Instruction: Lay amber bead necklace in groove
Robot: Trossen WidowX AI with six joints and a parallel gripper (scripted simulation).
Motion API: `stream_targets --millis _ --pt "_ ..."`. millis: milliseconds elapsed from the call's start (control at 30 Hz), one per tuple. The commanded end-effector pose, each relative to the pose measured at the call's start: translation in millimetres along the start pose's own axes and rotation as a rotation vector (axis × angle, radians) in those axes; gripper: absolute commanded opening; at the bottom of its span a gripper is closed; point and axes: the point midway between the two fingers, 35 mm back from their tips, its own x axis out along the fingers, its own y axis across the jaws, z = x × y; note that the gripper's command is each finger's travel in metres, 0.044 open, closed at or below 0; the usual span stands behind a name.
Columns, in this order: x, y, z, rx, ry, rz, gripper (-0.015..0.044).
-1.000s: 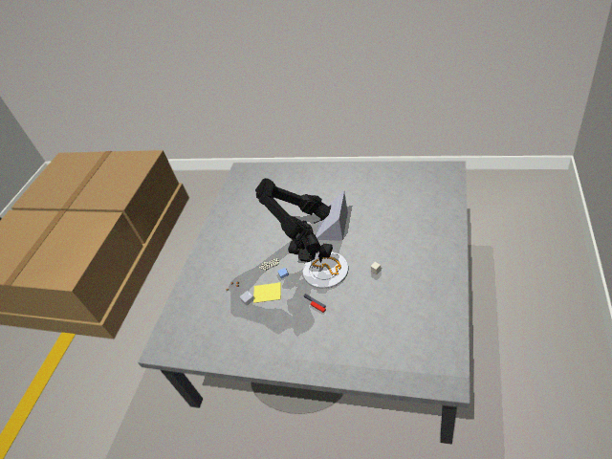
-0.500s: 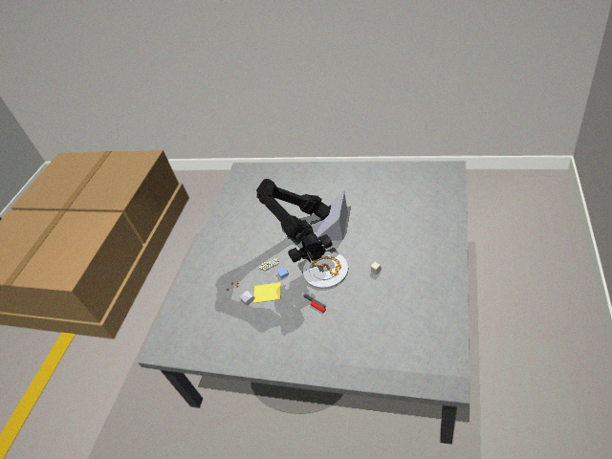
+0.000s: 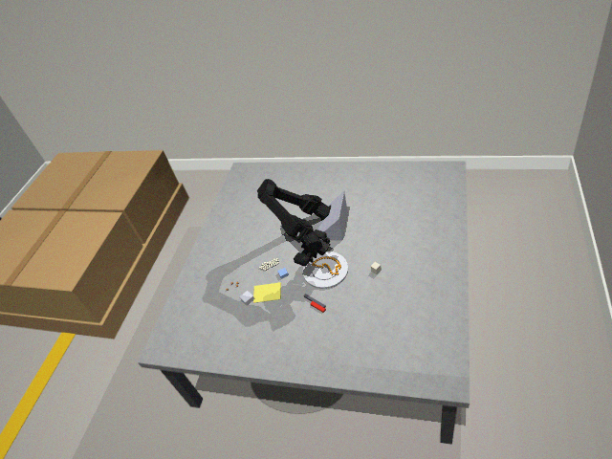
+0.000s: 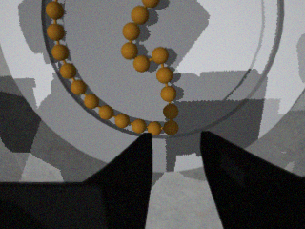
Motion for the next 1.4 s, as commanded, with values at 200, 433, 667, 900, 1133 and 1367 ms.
stream_targets --millis 200,433,667,900,1133,1367 --pt "2 0 1 -0.064 -0.004 0.005 0.012" --pt "5 -1 3 -0.056 -0.01 -0.001 0.012" --pt "14 -1 3 -0.058 -0.008 0.001 0.012" --pt "25 -1 2 -0.061 -0.006 0.002 0.012" --pt "36 0 1 -0.063 -0.003 0.004 0.012" --pt "39 0 1 -0.063 -0.002 0.004 0.012"
